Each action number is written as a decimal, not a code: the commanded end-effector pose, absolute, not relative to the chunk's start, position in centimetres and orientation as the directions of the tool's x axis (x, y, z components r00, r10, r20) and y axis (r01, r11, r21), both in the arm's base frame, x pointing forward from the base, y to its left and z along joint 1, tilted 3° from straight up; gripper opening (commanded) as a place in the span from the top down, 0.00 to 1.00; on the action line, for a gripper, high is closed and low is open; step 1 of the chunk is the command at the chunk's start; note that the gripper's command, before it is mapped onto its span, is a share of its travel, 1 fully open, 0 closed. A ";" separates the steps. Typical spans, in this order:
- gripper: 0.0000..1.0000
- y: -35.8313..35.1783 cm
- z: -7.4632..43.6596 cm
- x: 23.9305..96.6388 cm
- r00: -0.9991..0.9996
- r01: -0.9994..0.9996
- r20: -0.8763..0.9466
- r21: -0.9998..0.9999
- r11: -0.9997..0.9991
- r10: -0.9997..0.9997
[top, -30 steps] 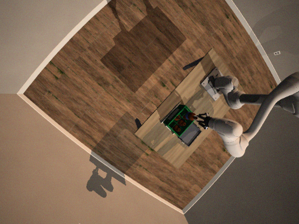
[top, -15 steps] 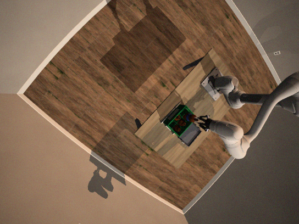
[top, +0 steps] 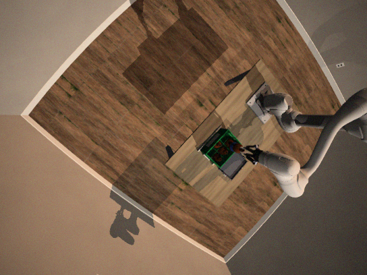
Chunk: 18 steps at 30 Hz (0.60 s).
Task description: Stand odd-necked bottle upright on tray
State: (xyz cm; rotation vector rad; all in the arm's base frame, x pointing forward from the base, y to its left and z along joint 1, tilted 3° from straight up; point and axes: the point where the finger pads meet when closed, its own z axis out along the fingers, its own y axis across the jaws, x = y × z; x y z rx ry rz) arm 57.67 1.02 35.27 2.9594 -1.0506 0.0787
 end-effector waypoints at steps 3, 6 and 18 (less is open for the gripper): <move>1.00 1.6 35.3 57.8 0.775 -0.630 0.047 -0.017 -0.776 -0.630; 1.00 2.2 35.3 57.9 0.775 -0.630 0.047 -0.017 -0.776 -0.630; 1.00 4.3 35.3 58.4 0.775 -0.630 0.047 -0.017 -0.776 -0.630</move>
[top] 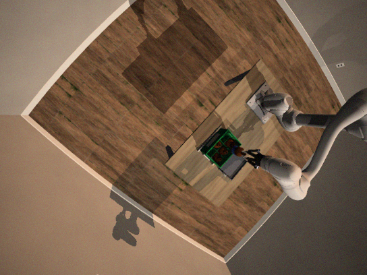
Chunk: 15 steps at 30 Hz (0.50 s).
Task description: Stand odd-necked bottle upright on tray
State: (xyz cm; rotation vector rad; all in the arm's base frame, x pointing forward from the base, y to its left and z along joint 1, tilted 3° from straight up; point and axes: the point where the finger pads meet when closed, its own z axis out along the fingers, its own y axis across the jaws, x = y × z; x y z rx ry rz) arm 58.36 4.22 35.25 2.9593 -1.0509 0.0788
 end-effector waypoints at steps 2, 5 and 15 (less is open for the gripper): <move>1.00 4.8 35.3 58.5 0.775 -0.630 0.047 -0.017 -0.776 -0.630; 1.00 5.4 35.2 58.6 0.775 -0.630 0.047 -0.017 -0.776 -0.630; 1.00 7.7 35.2 59.1 0.775 -0.630 0.047 -0.017 -0.776 -0.630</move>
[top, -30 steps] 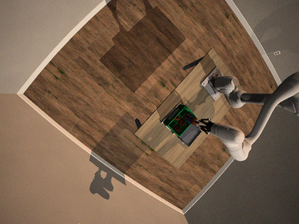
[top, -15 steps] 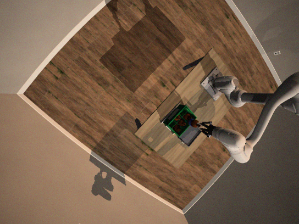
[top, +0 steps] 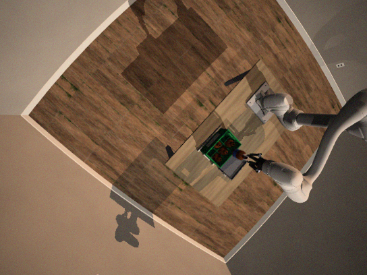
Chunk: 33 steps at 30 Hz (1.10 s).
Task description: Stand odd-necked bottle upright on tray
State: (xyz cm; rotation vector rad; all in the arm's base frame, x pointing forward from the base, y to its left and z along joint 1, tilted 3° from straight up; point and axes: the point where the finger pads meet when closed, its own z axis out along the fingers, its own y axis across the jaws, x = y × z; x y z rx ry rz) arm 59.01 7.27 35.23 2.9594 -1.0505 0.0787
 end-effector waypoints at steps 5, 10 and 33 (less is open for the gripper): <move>1.00 8.5 35.2 59.3 0.775 -0.630 0.047 -0.017 -0.776 -0.630; 1.00 9.6 35.2 59.5 0.775 -0.630 0.047 -0.017 -0.776 -0.630; 1.00 14.7 35.2 60.6 0.775 -0.630 0.047 -0.017 -0.776 -0.630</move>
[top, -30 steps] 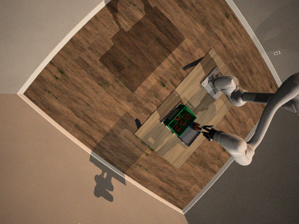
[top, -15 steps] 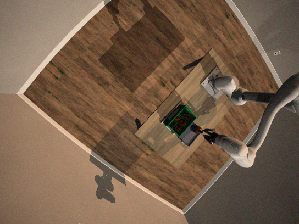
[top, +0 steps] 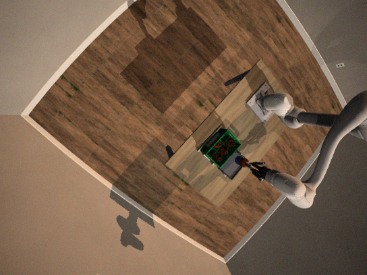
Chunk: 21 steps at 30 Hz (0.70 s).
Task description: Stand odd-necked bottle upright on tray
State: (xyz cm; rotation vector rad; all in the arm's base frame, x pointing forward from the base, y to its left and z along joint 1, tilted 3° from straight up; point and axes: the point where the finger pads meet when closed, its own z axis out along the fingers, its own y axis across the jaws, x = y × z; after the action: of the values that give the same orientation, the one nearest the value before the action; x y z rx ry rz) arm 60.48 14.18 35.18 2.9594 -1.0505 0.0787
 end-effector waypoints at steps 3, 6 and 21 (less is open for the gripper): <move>1.00 14.9 35.2 60.6 0.775 -0.630 0.047 -0.017 -0.776 -0.630; 1.00 15.6 35.2 60.8 0.775 -0.630 0.047 -0.017 -0.776 -0.630; 1.00 18.4 35.2 61.4 0.775 -0.630 0.047 -0.017 -0.776 -0.630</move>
State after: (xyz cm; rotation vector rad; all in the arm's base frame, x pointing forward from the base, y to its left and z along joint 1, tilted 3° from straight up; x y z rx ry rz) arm 61.34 18.18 35.15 2.9593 -1.0507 0.0788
